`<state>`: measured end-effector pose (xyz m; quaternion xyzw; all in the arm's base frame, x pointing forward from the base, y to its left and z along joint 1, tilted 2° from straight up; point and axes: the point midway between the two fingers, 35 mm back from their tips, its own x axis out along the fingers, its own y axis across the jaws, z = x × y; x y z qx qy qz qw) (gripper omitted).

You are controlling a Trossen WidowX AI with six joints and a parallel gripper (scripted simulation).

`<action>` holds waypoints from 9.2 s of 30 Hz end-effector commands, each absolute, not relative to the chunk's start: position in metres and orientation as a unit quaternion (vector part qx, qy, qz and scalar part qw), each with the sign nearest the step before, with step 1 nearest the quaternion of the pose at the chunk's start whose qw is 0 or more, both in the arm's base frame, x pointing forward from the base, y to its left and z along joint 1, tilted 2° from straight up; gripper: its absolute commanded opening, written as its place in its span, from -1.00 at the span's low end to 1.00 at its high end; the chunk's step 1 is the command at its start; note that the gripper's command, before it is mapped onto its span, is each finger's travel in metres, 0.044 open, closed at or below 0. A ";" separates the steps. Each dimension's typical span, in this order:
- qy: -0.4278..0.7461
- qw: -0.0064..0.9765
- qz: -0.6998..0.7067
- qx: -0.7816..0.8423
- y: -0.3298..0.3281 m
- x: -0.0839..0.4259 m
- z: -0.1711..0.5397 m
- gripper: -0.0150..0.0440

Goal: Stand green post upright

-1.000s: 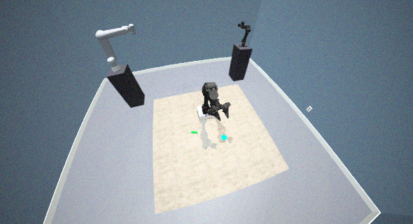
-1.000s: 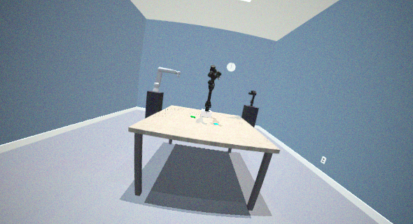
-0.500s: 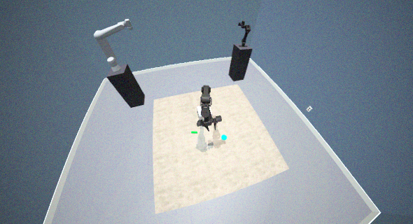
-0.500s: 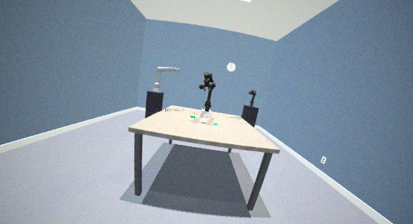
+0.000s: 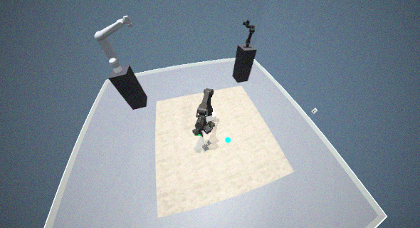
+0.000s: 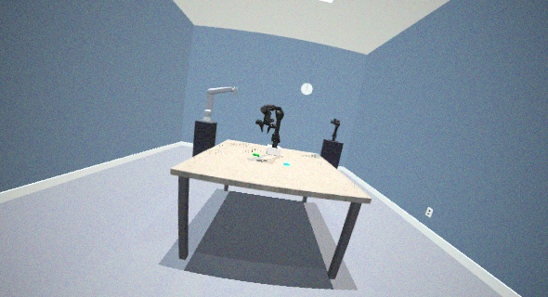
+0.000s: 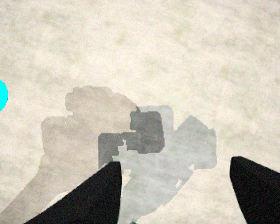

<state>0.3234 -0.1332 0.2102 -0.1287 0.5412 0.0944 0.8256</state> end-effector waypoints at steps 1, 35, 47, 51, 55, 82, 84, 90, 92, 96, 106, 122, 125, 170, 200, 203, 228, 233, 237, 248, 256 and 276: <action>0.579 0.741 0.200 -0.274 -0.158 0.279 0.155 0.30; 0.569 0.581 0.413 -0.409 -0.165 0.199 -0.040 0.30; 0.569 0.581 0.413 -0.409 -0.165 0.199 -0.040 -0.42; 0.569 0.581 0.413 -0.409 -0.166 0.200 -0.038 -0.42; 0.569 0.581 0.413 -0.410 -0.168 0.202 -0.027 -0.42; 0.569 0.581 0.412 -0.410 -0.170 0.202 0.055 -0.42; 0.569 0.581 0.412 -0.410 -0.170 0.202 0.061 -0.42; 0.569 0.581 0.412 -0.410 -0.168 0.199 0.078 -0.42; 0.569 0.581 0.412 -0.410 -0.167 0.199 0.079 -0.42; 0.570 0.582 0.412 -0.409 -0.163 0.206 0.080 -0.42; 0.571 0.584 0.409 -0.407 -0.149 0.228 0.084 -0.42; 0.573 0.587 0.405 -0.404 -0.120 0.260 0.089 -0.42; 0.573 0.588 0.405 -0.403 -0.114 0.266 0.090 -0.42; 0.576 0.598 0.396 -0.391 0.001 0.329 0.102 -0.42; 0.579 0.605 0.392 -0.381 0.096 0.341 0.108 -0.42; 0.579 0.605 0.392 -0.380 0.106 0.341 0.109 -0.42; 0.545 0.661 0.395 -0.332 0.121 0.359 0.092 -0.42; 0.536 0.674 0.396 -0.320 0.122 0.363 0.088 -0.42; 0.528 0.684 0.397 -0.311 0.123 0.366 0.085 -0.42; 0.505 0.710 0.399 -0.286 0.125 0.376 0.078 -0.42; 0.487 0.728 0.401 -0.268 0.127 0.382 0.074 -0.42; 0.441 0.768 0.407 -0.224 0.128 0.395 0.066 -0.42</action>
